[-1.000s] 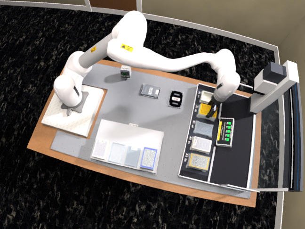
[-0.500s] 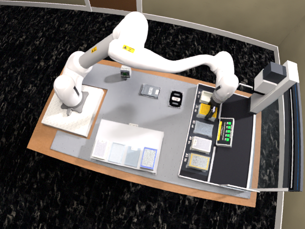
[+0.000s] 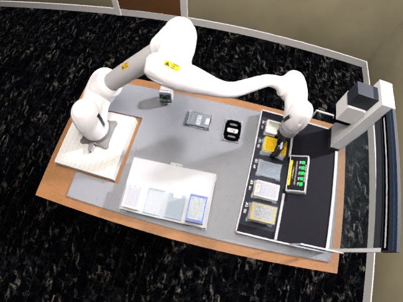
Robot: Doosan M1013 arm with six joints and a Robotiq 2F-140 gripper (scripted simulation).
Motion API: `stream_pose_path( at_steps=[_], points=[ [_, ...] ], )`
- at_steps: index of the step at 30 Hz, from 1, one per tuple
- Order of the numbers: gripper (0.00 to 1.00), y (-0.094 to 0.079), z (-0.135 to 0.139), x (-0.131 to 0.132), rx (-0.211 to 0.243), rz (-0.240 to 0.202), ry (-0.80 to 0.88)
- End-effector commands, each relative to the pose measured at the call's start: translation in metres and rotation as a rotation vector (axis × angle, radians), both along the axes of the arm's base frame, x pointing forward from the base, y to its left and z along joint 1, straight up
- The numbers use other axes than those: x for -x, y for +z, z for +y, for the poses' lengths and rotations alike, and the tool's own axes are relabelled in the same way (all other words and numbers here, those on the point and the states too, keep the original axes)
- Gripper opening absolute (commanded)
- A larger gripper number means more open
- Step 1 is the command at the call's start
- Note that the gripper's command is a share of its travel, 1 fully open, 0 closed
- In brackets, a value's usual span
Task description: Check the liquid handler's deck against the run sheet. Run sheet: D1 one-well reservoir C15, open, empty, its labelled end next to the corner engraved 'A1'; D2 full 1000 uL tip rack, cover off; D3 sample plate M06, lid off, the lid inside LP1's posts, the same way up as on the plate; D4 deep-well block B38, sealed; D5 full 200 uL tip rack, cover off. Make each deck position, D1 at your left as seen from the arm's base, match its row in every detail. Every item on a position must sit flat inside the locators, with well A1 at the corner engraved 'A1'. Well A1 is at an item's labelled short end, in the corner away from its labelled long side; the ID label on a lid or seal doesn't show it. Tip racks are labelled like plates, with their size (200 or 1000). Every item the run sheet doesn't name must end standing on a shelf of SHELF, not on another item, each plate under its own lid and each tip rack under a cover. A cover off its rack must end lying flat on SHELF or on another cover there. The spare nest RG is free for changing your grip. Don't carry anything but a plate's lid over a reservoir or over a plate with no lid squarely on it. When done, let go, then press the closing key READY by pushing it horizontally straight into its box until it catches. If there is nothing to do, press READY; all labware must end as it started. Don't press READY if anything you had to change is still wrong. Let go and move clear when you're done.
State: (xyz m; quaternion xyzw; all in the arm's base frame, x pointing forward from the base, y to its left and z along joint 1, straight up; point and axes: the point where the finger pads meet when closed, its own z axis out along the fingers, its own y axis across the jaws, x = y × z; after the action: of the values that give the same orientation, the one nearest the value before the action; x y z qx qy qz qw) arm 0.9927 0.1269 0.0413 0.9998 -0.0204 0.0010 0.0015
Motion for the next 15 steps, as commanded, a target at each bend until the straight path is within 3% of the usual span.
stream_pose_path(
  at_steps=[1,6,7,15],
  points=[
    [0.66,0.0015,0.0002,-0.0005,-0.001,-0.002,0.0],
    [0.66,0.0015,0.0002,-0.0005,-0.001,-0.002,0.0],
    [0.1,0.0015,0.0002,-0.0005,-0.001,-0.002,0.0],
    [0.1,0.0015,0.0002,-0.0005,-0.001,-0.002,0.0]
  ],
)
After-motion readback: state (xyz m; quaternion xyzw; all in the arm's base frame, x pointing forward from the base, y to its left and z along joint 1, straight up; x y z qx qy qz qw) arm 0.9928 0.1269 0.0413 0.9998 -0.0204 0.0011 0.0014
